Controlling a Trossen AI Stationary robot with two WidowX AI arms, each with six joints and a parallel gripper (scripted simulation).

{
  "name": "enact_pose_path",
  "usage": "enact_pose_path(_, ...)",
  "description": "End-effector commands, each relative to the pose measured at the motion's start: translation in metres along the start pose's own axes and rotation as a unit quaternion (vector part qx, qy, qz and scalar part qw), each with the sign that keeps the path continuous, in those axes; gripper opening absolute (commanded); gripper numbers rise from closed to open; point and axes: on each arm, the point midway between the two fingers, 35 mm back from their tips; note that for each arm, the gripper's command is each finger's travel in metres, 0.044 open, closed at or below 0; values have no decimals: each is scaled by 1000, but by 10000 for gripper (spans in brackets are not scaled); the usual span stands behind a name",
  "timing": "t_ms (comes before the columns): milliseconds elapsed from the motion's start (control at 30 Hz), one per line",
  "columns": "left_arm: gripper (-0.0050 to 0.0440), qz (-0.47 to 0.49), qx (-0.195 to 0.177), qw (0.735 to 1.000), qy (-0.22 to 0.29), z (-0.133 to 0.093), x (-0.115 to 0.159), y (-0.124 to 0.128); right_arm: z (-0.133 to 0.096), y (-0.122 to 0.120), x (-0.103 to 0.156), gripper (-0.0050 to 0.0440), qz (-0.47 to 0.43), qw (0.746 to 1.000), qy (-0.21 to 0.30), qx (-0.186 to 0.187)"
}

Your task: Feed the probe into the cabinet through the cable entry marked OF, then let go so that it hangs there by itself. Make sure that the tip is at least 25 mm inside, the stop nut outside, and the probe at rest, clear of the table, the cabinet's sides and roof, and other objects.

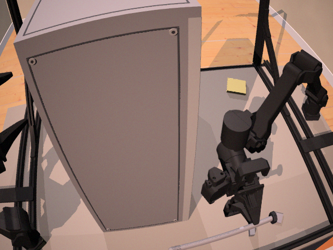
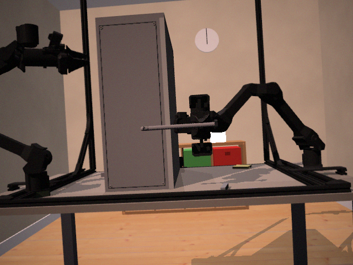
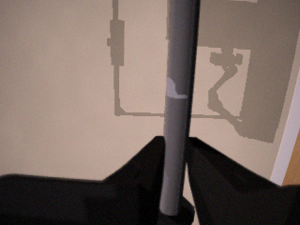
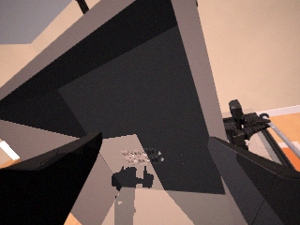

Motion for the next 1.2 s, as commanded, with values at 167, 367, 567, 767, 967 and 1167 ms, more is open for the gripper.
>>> enact_pose_path(167,0,-1,-1,1000,1,0,0,0,7,-35,-27,440,76,990,-73,96)
enact_pose_path(367,0,-1,-1,1000,1,0,0,0,2,-54,-43,440,108,976,-121,145)
enact_pose_path(567,0,-1,-1,1000,1,0,0,0,6,-111,-62,440,142,946,-175,235)
enact_pose_path(767,0,-1,-1,1000,1,0,0,0,42,-163,-64,440,146,945,-168,240)
enact_pose_path(967,0,-1,-1,1000,1,0,0,0,69,-185,-47,440,191,946,-154,211)
enact_pose_path(1167,0,-1,-1,1000,1,0,0,0,104,-211,-14,440,258,942,-129,170)
Point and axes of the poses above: on each arm, the point midway between the two fingers, 35 mm back from their tips, its own z axis out along the fingers, its own y axis across the jaws, x = y × z, and after that the axes turned 1 degree about z, right-handed
